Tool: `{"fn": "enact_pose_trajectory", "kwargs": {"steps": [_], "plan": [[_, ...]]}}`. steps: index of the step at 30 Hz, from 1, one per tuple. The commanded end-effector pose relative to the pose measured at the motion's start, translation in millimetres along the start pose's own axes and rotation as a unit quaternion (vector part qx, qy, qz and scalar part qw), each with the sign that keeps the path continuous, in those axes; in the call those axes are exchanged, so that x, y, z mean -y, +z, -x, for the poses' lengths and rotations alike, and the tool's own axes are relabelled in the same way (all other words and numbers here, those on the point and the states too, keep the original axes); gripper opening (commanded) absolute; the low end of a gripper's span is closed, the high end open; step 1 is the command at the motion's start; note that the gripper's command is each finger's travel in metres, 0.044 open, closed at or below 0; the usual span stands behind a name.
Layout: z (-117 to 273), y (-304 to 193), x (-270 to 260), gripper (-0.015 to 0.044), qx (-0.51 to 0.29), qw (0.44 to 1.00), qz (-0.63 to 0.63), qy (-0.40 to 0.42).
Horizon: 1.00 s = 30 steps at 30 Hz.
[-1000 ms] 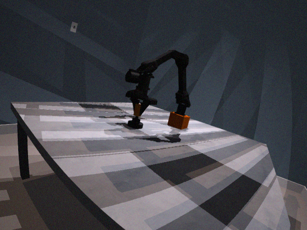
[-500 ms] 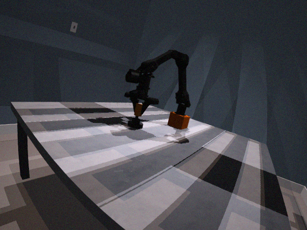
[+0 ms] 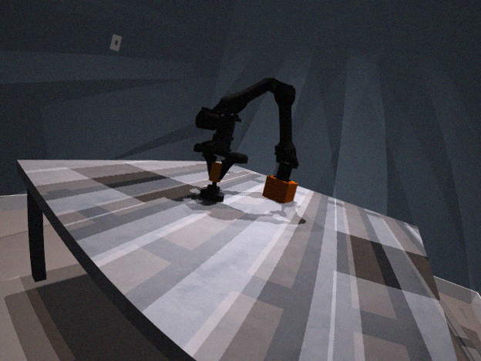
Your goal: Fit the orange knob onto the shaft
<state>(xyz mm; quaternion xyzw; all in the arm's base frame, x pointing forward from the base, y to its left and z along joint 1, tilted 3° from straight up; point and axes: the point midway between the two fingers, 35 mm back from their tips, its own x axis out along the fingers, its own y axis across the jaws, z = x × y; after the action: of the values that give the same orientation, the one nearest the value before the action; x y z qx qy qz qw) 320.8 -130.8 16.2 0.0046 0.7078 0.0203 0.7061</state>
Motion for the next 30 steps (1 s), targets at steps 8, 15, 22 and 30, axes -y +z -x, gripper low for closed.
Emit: {"fn": "enact_pose_trajectory", "kwargs": {"steps": [8, 15, 22, 30], "plan": [[-3.1, -2.7, -0.5, 0.0000, 0.000, 1.000, 0.003, -0.002], [-1.5, -3.9, -1.0, 0.0000, 0.000, 1.000, 0.003, -0.002], [1.5, -5.8, -2.1, 0.0000, 0.000, 1.000, 0.029, -0.002], [3.1, -5.6, -2.0, 0.0000, 0.000, 0.994, 0.107, -0.002]]}}
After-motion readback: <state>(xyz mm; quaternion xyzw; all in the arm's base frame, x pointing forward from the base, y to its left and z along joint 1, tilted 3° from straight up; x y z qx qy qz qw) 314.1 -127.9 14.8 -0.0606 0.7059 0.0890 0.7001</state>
